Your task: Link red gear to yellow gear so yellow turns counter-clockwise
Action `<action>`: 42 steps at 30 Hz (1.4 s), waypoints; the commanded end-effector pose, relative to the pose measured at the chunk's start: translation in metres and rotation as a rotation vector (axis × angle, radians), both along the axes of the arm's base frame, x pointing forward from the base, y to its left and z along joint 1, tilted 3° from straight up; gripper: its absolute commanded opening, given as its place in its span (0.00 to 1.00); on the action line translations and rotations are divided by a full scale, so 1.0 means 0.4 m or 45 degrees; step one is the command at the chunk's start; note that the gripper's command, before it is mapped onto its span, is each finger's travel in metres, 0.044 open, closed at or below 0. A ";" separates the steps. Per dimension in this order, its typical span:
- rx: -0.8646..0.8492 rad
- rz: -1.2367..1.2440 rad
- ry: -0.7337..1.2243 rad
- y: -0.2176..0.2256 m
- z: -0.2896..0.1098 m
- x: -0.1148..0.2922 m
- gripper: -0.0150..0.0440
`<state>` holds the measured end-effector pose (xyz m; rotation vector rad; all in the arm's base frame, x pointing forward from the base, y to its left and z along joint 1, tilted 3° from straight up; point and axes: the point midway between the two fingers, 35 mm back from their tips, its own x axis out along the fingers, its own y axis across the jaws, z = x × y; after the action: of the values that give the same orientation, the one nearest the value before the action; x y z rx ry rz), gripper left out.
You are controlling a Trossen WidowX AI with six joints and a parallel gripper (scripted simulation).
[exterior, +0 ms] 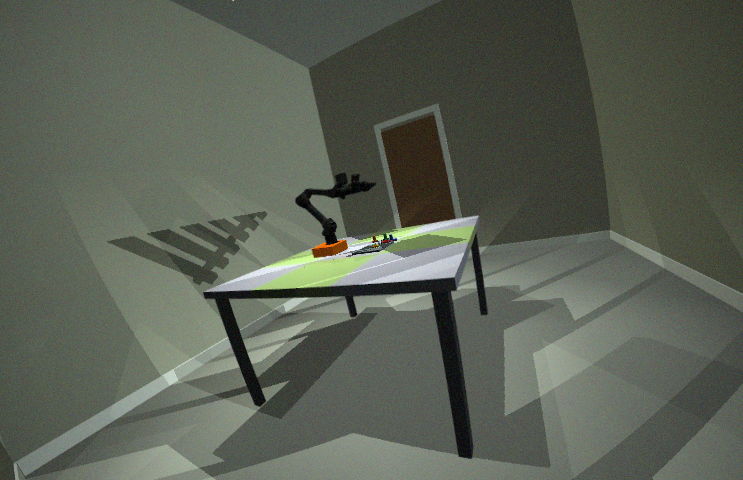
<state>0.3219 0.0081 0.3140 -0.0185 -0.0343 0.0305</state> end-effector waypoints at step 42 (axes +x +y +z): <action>-0.116 0.006 1.969 0.373 -0.681 -0.032 1.00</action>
<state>0.3102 0.1589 0.0470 -0.0790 1.5072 0.0552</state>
